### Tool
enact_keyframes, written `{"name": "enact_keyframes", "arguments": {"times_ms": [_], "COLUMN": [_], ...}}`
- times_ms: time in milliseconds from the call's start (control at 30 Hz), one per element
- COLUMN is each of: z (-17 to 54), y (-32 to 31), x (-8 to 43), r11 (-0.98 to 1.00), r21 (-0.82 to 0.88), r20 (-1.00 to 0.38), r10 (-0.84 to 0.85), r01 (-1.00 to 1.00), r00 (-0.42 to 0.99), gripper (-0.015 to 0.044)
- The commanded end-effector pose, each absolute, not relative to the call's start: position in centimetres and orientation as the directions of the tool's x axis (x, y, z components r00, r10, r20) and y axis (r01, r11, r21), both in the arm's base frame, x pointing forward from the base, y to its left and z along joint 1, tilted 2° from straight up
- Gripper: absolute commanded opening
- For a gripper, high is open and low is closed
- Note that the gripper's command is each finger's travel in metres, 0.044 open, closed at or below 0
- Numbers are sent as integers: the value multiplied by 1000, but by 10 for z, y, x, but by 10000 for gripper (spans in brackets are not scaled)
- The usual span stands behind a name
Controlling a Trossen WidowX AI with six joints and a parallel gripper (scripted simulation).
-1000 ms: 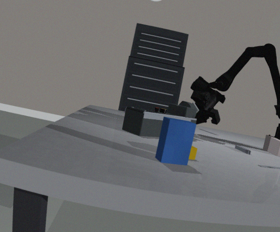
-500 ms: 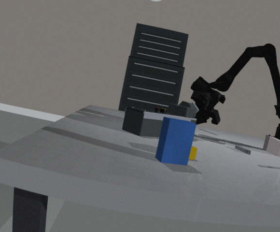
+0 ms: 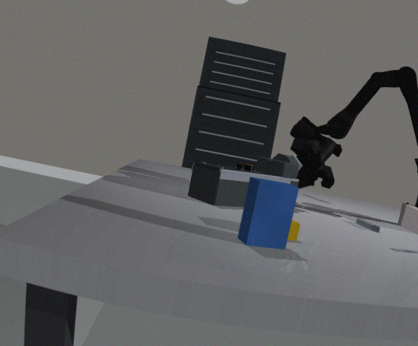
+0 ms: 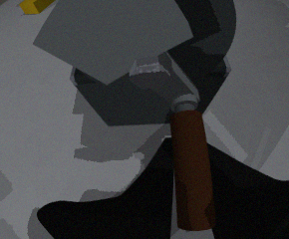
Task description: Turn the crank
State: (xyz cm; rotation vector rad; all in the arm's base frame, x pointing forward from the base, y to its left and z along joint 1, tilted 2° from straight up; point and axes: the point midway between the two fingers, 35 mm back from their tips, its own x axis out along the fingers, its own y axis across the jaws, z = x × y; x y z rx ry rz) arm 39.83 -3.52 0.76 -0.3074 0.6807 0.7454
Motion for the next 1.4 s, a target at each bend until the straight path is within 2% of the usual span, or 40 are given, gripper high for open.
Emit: {"name": "enact_keyframes", "arguments": {"times_ms": [0, 1367], "z": [2, 1], "y": [-29, -26], "x": [393, 390], "r11": [699, 699], "r21": [0, 1], "r20": [-673, -673], "r10": [529, 529], "r01": [-715, -715], "r00": [517, 517], "gripper": [0, 0]}}
